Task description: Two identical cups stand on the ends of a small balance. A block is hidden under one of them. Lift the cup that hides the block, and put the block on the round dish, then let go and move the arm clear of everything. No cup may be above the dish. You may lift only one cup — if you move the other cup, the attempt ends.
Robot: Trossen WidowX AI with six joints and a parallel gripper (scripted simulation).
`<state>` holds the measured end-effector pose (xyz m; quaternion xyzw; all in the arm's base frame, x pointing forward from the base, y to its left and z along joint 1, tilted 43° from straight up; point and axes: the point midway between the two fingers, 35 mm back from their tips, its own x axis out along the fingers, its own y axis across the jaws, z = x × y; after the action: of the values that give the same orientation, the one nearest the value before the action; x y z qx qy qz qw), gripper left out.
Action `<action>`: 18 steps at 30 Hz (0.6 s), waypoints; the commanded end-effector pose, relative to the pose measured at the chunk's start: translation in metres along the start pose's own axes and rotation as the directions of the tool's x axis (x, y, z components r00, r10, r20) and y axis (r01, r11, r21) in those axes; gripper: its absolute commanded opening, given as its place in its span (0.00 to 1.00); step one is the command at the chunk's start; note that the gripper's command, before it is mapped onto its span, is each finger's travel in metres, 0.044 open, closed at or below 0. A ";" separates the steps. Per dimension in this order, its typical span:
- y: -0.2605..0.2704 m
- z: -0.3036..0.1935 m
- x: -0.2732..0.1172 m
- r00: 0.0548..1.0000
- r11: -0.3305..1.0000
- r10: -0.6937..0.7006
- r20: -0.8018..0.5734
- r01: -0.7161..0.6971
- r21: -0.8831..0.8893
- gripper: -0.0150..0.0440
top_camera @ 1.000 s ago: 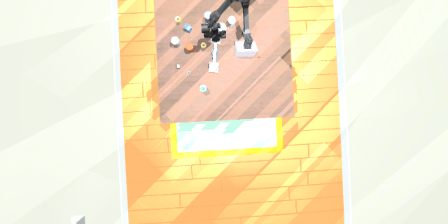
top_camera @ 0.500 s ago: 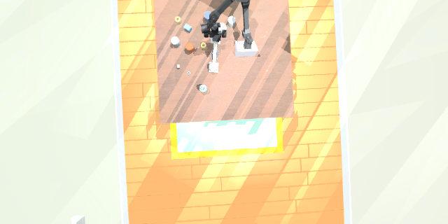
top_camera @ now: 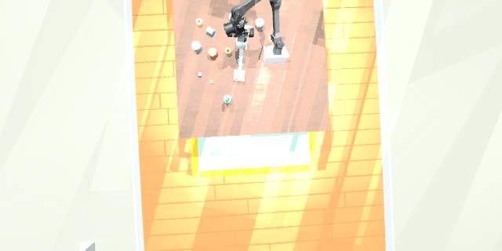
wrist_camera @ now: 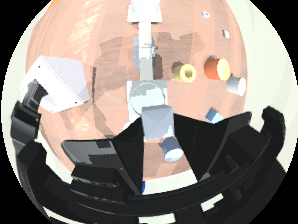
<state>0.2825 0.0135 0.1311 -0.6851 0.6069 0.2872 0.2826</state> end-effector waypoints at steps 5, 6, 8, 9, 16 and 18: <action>0.001 -0.013 0.004 1.000 1.000 0.007 0.018 -0.007 0.009 0.25; 0.001 -0.016 0.007 1.000 1.000 0.008 0.021 -0.008 0.009 0.25; 0.002 -0.023 0.013 1.000 1.000 0.008 0.027 -0.009 0.009 0.25; 0.002 -0.026 0.016 1.000 1.000 0.009 0.030 -0.009 0.009 0.25; 0.007 -0.051 0.036 0.999 1.000 0.007 0.043 -0.008 0.010 0.25; 0.009 -0.058 0.041 0.999 1.000 0.007 0.044 -0.007 0.010 0.25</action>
<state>0.2833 -0.0447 0.1405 -0.6758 0.6059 0.2950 0.2986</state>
